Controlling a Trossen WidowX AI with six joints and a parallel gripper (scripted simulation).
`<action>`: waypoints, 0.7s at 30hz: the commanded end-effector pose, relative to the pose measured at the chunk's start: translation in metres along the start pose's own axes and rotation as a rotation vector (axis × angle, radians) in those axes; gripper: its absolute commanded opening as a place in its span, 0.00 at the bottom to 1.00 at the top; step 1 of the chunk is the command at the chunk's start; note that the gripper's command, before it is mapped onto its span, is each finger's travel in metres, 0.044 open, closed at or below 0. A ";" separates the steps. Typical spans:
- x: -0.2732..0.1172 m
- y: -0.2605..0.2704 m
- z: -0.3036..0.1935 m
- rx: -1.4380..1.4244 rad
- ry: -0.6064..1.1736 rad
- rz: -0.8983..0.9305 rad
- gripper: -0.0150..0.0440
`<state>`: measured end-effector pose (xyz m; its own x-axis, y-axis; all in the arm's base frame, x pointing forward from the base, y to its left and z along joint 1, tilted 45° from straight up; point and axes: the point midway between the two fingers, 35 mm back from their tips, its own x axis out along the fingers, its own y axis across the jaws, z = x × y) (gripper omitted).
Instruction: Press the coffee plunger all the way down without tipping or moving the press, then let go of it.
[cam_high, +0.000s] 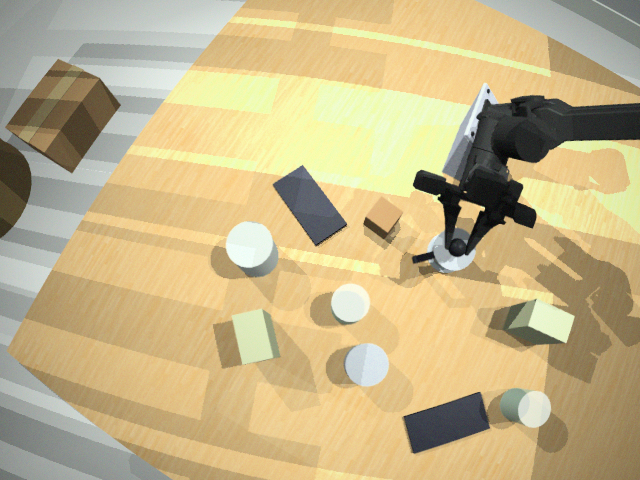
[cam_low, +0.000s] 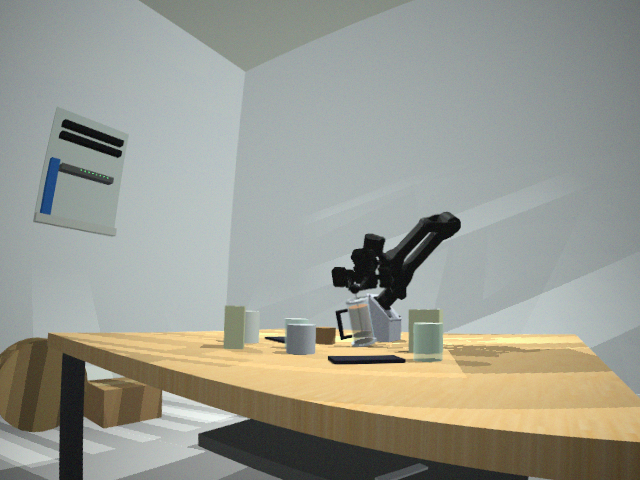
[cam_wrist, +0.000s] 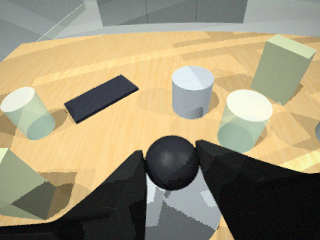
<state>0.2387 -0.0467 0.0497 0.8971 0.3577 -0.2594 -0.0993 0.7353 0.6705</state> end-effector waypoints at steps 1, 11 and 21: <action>0.002 0.000 -0.005 0.025 0.017 0.005 0.45; 0.003 0.000 -0.003 0.025 0.017 0.005 0.45; 0.004 -0.001 -0.003 0.025 0.016 0.005 0.45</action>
<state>0.2411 -0.0458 0.0479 0.8940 0.3630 -0.2628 -0.0978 0.7304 0.6760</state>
